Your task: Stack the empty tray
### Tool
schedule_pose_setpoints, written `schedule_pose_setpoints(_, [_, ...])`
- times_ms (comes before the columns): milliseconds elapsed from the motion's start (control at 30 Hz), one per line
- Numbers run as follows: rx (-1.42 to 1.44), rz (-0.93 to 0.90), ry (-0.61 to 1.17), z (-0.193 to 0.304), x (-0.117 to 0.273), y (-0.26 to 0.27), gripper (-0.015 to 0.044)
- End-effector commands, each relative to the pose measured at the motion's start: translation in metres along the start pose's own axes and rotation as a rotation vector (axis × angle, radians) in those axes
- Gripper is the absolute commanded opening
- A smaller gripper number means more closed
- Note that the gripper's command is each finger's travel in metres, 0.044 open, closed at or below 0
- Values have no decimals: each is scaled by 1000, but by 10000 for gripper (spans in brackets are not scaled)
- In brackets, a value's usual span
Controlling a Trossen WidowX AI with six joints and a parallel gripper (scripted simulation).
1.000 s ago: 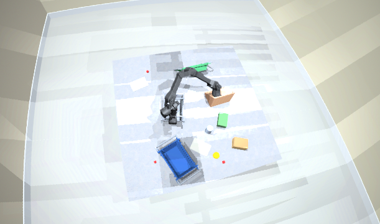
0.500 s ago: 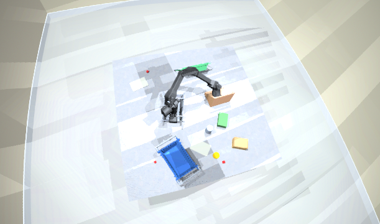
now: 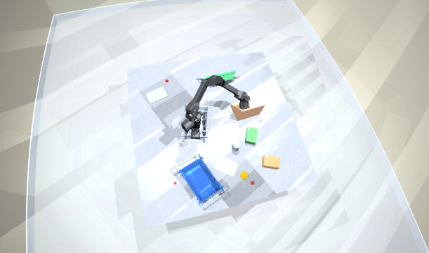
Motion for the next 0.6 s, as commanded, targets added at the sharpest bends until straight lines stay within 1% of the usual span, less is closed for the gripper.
schedule_pose_setpoints(0, [2, 0, -1, 0, 0, 0, 64])
schedule_pose_setpoints(67, [2, 0, -1, 0, 0, 0, 11])
schedule_pose_setpoints(100, [2, 0, -1, 0, 0, 0, 0])
schedule_pose_setpoints(367, [2, 0, -1, 0, 2, 0, 0])
schedule_pose_setpoints(467, [2, -2, 0, -1, 24, 1, 0])
schedule_pose_setpoints(567, [1, -4, 1, -1, 60, 1, 0])
Point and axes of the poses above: the point midway between the two fingers, 35 mm back from their tips, its own x axis back along the fingers, its own y axis across the jaws, z = x × y, the point moved 5 cm from there along x, back along the fingers, and after that the axes turned 14 degrees about x, right-handed, at the moved point
